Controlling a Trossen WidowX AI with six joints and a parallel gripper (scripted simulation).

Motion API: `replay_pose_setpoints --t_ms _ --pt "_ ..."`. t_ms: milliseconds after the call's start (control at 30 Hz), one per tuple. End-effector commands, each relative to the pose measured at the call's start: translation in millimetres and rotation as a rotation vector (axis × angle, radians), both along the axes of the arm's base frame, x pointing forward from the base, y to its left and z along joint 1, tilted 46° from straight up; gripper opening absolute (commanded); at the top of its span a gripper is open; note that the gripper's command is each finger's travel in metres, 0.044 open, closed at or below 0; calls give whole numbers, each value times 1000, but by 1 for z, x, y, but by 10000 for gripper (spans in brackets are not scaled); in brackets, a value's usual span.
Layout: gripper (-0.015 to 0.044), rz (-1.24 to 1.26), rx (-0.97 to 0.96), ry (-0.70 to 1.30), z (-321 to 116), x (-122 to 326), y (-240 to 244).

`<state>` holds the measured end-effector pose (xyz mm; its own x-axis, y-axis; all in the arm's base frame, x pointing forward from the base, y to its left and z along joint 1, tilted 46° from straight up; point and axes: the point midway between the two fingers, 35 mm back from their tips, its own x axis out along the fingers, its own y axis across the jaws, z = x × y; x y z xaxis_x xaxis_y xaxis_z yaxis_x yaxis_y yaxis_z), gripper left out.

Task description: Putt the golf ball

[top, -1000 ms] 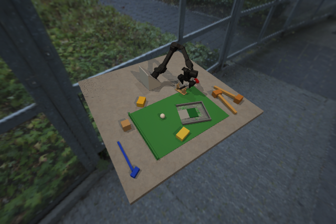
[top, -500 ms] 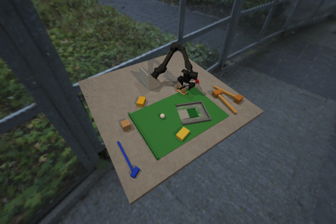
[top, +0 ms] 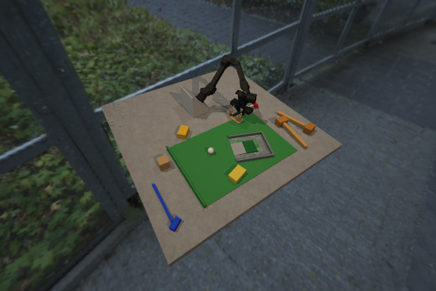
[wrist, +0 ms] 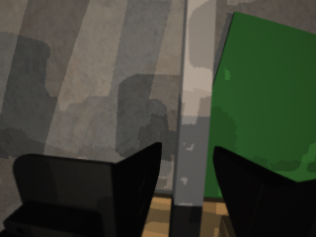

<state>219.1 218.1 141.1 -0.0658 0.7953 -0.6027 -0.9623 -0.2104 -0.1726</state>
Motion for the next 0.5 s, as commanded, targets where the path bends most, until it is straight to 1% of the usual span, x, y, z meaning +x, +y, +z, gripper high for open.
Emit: replay_pose_setpoints --t_ms 0,33,267,467 --pt "72 1 0 0 0 0 0" --pt "46 1 0 0 0 0 0" --pt "0 1 0 0 0 0 0" --pt "0 2 -9 -1 10 4 -13"
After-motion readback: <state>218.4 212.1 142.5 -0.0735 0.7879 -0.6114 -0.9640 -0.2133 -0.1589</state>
